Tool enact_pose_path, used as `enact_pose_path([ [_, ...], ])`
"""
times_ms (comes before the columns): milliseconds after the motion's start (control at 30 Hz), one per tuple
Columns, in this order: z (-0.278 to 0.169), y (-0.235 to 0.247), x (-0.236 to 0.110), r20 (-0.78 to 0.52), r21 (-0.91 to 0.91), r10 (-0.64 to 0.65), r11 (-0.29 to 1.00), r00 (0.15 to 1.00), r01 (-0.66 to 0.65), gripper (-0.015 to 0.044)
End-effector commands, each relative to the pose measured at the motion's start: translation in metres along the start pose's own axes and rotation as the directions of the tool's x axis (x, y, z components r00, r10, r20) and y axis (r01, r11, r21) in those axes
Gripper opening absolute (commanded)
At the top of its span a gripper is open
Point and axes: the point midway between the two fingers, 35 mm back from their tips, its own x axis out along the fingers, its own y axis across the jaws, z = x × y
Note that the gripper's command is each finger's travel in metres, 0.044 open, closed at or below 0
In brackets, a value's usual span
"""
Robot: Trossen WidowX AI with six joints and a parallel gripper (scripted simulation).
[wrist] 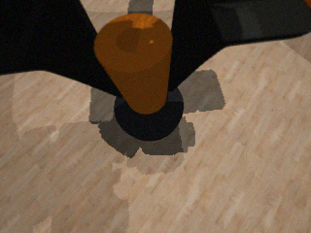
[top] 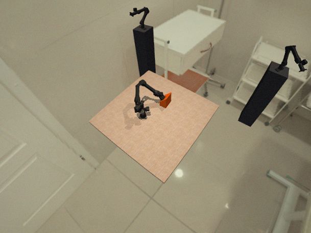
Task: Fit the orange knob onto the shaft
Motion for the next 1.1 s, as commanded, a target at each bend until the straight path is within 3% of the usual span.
enact_pose_path([
  [0,0.0,0.0,0.0,0.0,0.001,0.0,1.0,1.0,0.0,0.0],
  [67,0.0,0.0,0.0,0.0,0.001,0.0,1.0,1.0,0.0,0.0],
  [633,0.0,0.0,0.0,0.0,0.001,0.0,1.0,1.0,0.0,0.044],
  [967,0.001,0.0,-0.003,0.001,0.001,0.0,1.0,1.0,0.0,0.044],
  [1067,0.005,-0.001,-0.039,0.006,0.0,0.006,1.0,1.0,-0.006,0.044],
])
